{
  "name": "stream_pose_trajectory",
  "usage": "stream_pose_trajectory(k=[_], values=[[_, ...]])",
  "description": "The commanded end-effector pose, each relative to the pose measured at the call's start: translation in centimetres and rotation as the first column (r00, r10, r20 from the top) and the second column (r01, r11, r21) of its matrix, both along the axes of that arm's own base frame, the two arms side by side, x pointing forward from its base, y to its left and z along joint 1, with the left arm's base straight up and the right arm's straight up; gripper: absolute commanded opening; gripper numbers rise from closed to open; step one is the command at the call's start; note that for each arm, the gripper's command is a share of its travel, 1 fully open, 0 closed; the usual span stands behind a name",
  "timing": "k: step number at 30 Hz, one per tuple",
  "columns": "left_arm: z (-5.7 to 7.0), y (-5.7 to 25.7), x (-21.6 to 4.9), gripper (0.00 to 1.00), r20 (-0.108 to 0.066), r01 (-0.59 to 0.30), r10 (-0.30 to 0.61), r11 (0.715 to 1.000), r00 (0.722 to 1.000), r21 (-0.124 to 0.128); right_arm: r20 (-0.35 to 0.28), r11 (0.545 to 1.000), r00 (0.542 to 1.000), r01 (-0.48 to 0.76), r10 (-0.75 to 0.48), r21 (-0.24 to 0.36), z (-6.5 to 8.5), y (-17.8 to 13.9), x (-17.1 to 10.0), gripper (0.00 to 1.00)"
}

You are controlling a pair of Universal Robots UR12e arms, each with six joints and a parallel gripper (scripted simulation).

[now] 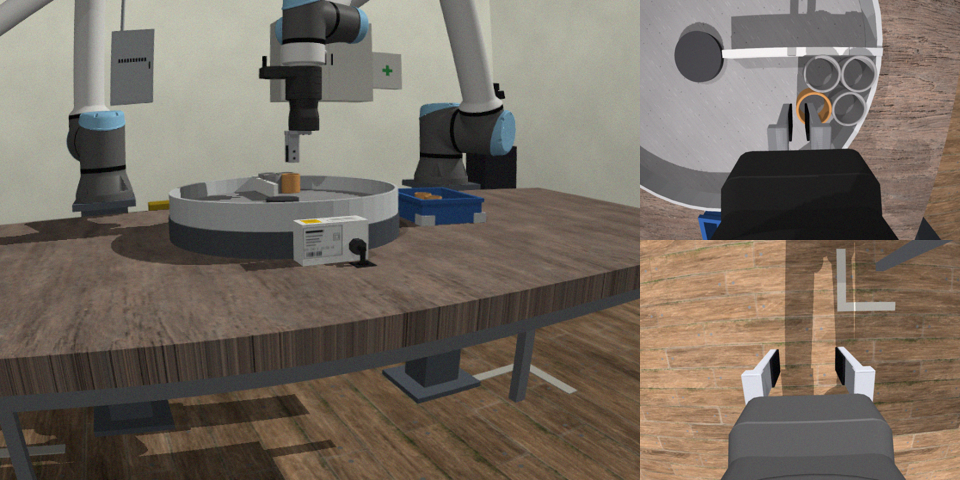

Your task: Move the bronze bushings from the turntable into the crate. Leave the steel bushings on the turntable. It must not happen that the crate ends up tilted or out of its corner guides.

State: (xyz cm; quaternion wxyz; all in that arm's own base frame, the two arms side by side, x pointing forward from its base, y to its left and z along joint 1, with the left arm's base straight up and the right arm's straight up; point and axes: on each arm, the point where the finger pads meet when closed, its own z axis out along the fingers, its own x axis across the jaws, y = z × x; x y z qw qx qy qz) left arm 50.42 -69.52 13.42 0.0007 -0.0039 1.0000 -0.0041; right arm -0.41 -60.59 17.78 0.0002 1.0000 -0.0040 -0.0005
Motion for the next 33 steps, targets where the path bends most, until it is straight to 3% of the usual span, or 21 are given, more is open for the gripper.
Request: stream_pose_trajectory(k=[1,33], values=[[-2.23,0.28,-0.13,0.36,-0.003,0.001,-0.001,1.0,1.0,0.007,0.001,1.0,1.0,0.0,0.0,0.0,-0.07,0.19,-0.1,1.0],[-1.89,-0.01,-0.01,0.36,0.0,0.001,-0.001,1.0,1.0,0.001,0.001,1.0,1.0,0.0,0.0,0.0,-0.07,0.19,-0.1,1.0]])
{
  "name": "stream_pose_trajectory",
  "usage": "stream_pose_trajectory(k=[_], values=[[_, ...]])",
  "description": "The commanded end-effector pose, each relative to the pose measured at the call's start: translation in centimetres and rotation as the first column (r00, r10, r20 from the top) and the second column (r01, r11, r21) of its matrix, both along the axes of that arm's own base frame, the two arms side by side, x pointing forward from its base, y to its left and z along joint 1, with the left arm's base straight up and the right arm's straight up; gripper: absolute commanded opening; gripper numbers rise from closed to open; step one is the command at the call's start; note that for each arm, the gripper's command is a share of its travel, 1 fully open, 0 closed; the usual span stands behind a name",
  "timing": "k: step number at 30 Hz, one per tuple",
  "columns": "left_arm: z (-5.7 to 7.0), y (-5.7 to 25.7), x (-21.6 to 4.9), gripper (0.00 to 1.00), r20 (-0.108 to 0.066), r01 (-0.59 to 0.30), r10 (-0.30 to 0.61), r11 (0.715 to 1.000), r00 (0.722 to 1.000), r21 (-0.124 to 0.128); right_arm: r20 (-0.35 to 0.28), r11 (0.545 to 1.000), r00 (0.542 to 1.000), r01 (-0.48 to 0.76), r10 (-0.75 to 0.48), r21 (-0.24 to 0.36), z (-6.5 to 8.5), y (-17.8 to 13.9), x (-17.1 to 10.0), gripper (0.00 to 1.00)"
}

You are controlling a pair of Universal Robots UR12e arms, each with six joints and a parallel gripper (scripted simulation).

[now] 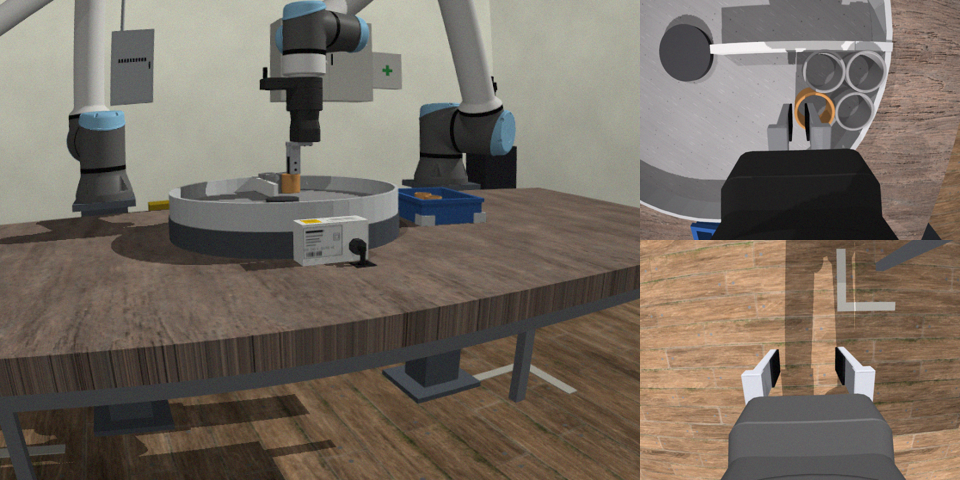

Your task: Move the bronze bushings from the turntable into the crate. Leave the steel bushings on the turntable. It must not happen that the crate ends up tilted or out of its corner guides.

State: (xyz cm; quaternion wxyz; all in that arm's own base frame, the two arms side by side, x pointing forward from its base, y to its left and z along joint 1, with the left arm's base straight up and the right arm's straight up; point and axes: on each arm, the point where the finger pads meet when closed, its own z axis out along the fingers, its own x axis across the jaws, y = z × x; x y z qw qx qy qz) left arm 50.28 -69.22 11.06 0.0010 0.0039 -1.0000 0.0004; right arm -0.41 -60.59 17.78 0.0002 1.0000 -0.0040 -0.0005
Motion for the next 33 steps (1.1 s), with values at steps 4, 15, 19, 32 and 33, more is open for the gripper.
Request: stream_pose_trajectory(k=[4,15,19,32,33], values=[[0.46,-0.31,0.13,0.36,0.004,0.001,-0.001,1.0,1.0,-0.006,0.001,1.0,1.0,0.0,0.0,0.0,-0.07,0.19,-0.1,1.0],[0.75,-0.5,0.14,0.36,0.004,0.001,-0.001,1.0,1.0,-0.007,0.001,1.0,1.0,0.0,0.0,0.0,-0.07,0.19,-0.1,1.0],[0.66,-0.42,0.1,0.36,0.004,0.001,-0.001,1.0,1.0,-0.006,0.001,1.0,1.0,0.0,0.0,0.0,-0.07,0.19,-0.1,1.0],[0.65,-0.42,0.1,0.36,0.004,0.001,-0.001,1.0,1.0,-0.006,0.001,1.0,1.0,0.0,0.0,0.0,-0.07,0.19,-0.1,1.0],[0.65,-0.42,0.1,0.36,0.004,0.001,-0.001,1.0,1.0,-0.006,0.001,1.0,1.0,0.0,0.0,0.0,-0.07,0.19,-0.1,1.0]])
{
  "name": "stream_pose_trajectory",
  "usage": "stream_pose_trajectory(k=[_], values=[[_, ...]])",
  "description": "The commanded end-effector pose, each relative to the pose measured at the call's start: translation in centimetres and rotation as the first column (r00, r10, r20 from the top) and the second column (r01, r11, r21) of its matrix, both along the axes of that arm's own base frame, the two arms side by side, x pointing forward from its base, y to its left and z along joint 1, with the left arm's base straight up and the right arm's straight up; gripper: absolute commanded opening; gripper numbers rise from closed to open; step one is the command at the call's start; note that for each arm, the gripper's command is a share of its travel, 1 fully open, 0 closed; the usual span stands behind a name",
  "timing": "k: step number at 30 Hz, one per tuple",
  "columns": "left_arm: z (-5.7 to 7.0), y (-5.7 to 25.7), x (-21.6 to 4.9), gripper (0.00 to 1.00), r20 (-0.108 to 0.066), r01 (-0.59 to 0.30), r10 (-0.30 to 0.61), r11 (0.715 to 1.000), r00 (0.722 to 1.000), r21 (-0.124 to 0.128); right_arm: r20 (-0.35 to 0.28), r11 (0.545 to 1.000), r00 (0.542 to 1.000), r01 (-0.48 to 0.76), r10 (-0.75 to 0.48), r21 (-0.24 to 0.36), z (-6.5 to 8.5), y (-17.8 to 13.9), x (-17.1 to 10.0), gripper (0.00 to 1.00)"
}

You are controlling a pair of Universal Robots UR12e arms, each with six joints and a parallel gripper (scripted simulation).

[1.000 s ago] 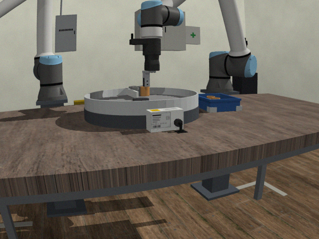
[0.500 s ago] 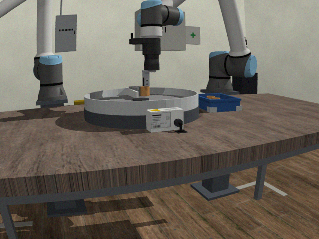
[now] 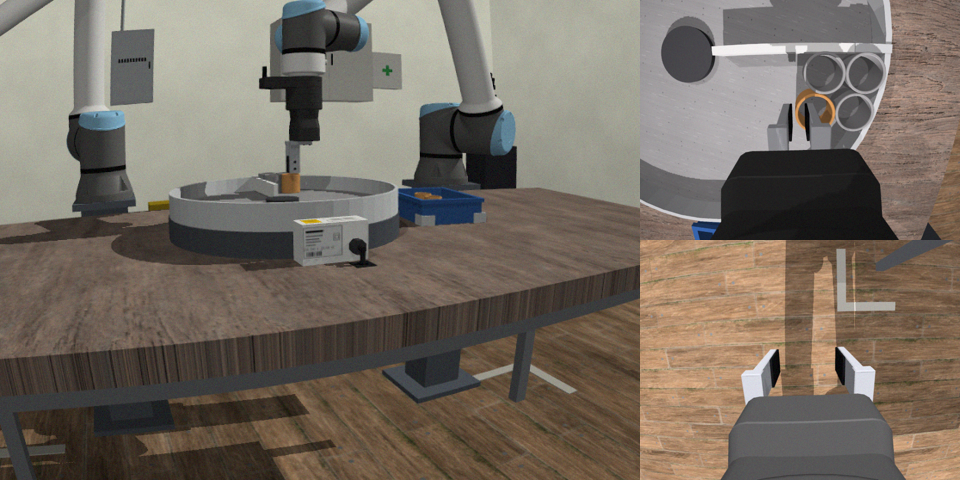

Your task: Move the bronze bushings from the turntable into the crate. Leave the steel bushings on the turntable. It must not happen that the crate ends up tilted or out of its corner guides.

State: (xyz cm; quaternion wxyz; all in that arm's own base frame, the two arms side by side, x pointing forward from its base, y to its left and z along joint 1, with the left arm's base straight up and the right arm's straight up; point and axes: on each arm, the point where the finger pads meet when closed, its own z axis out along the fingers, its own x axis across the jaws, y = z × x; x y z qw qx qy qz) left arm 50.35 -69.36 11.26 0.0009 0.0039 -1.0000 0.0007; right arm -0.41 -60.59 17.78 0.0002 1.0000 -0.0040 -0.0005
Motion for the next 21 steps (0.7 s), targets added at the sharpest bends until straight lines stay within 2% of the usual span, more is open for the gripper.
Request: stream_pose_trajectory(k=[1,21], values=[[0.45,-0.27,0.03,0.36,0.003,0.001,-0.001,1.0,1.0,-0.005,0.001,1.0,1.0,0.0,0.0,0.0,-0.07,0.19,-0.1,1.0],[0.18,-0.23,0.01,0.36,0.003,0.001,-0.001,1.0,1.0,-0.004,0.001,1.0,1.0,0.0,0.0,0.0,-0.07,0.19,-0.1,1.0]])
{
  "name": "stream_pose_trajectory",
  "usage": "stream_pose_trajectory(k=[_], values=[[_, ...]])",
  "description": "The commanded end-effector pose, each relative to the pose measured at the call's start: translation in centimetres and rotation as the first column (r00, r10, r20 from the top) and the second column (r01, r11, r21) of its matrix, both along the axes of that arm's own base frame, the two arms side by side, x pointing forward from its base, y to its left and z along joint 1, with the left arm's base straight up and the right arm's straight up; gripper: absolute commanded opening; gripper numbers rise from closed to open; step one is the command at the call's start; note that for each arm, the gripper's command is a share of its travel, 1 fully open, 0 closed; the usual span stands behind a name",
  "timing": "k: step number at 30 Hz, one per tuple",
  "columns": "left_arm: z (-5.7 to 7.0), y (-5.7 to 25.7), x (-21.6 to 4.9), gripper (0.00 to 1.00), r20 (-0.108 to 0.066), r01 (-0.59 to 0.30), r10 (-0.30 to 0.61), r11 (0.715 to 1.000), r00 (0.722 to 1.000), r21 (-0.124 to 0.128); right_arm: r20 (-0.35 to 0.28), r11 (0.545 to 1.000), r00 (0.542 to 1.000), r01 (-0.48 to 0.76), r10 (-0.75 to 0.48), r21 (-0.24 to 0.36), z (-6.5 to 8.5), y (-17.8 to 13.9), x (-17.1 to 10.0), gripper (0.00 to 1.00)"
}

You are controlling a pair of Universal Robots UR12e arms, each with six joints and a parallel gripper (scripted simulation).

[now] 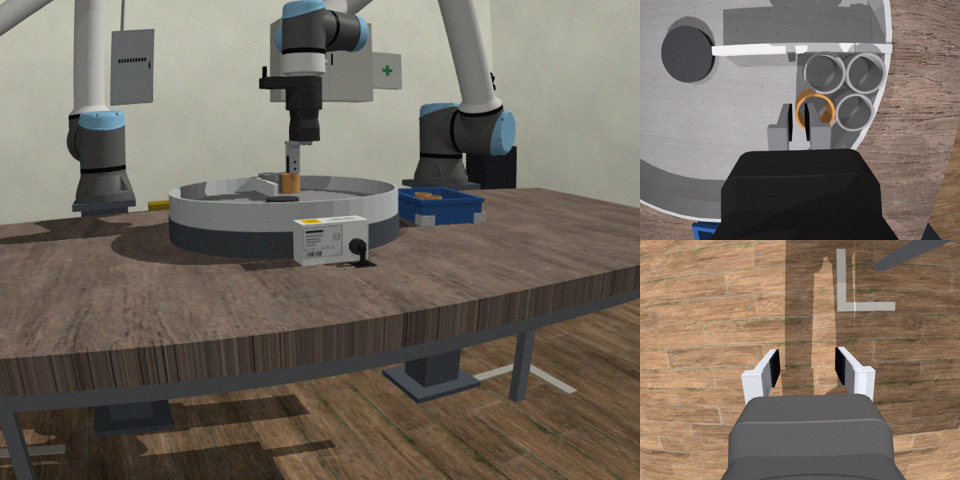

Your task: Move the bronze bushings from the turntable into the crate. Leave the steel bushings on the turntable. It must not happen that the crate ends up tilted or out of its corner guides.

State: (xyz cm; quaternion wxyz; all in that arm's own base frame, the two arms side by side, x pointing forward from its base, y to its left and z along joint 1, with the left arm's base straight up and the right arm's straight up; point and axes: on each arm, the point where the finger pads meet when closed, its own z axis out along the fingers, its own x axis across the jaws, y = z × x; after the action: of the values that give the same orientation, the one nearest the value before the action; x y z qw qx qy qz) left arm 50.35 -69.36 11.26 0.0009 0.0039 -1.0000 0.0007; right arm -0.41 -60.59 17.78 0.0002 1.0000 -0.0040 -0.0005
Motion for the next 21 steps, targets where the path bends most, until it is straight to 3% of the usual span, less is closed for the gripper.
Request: stream_pose_trajectory(k=[1,11,21], values=[[0.0,-0.2,0.0,0.36,0.002,0.001,-0.001,1.0,1.0,-0.003,0.001,1.0,1.0,0.0,0.0,0.0,-0.1,0.2,-0.1,1.0],[-1.9,0.0,-0.1,0.36,0.001,0.001,-0.001,1.0,1.0,0.001,0.001,1.0,1.0,0.0,0.0,0.0,-0.1,0.2,-0.1,1.0],[-2.5,0.0,-0.2,0.36,0.0,0.001,-0.001,1.0,1.0,0.0,0.001,1.0,1.0,0.0,0.0,0.0,-0.1,0.2,-0.1,1.0]])
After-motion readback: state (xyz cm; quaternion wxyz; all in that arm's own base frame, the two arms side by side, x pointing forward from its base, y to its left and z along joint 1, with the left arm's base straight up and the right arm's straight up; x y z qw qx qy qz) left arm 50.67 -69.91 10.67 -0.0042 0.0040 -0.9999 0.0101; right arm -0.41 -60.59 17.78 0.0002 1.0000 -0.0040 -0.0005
